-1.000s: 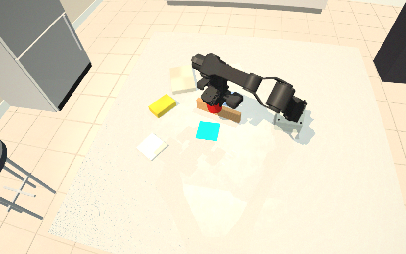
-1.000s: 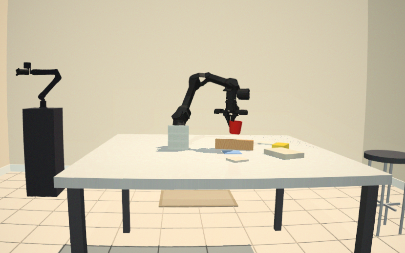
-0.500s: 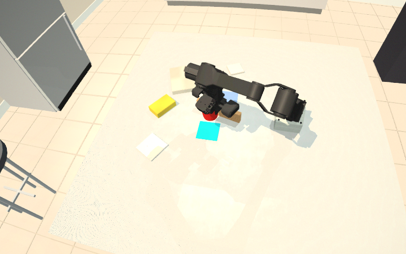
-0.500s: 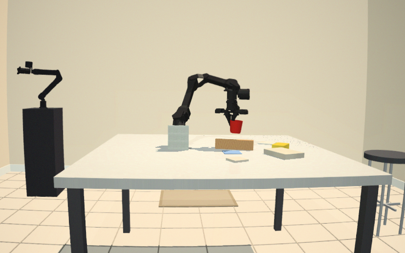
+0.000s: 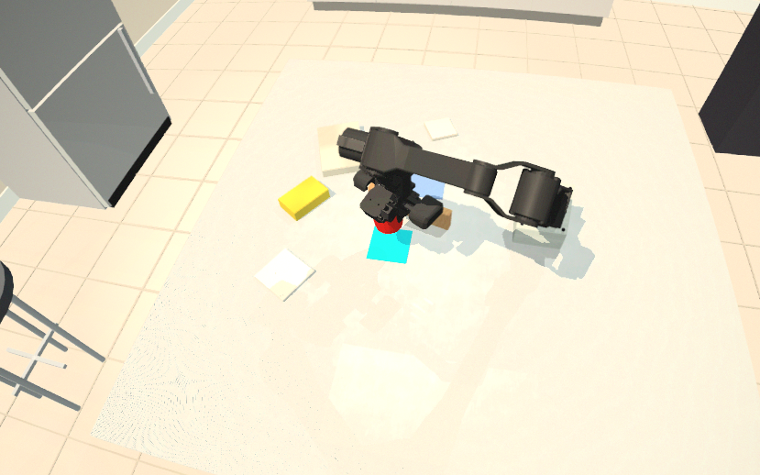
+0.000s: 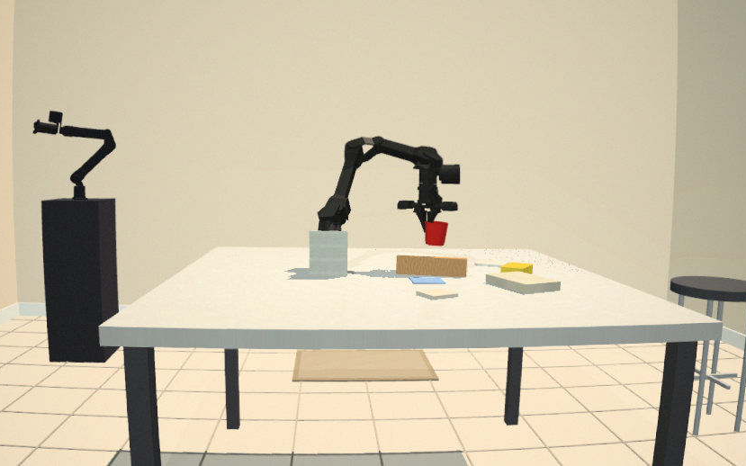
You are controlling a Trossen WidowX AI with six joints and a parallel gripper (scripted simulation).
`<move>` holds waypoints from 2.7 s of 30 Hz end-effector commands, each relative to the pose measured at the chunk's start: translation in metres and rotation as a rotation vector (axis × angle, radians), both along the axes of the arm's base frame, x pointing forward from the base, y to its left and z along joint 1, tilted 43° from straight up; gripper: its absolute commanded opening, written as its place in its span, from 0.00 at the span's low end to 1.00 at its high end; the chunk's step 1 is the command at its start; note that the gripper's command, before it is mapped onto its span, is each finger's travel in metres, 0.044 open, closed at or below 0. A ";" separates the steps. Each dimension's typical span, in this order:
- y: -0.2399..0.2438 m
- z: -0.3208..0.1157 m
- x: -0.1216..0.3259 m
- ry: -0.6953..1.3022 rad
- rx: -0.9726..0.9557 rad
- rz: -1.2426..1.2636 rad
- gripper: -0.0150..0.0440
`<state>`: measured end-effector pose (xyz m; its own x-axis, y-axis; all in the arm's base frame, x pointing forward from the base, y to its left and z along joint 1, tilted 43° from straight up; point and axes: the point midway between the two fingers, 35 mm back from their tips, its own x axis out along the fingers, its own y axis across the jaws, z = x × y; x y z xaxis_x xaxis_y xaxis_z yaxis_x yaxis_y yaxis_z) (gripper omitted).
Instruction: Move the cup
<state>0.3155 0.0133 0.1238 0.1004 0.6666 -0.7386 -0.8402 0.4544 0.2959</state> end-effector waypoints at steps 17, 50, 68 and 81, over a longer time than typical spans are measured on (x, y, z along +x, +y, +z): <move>0.021 -0.022 0.003 0.005 0.005 -0.001 0.25; 0.052 -0.054 0.006 0.005 0.008 -0.001 0.25; 0.050 -0.051 0.008 -0.003 0.003 0.002 0.47; 0.044 -0.046 0.008 -0.002 0.003 0.001 0.47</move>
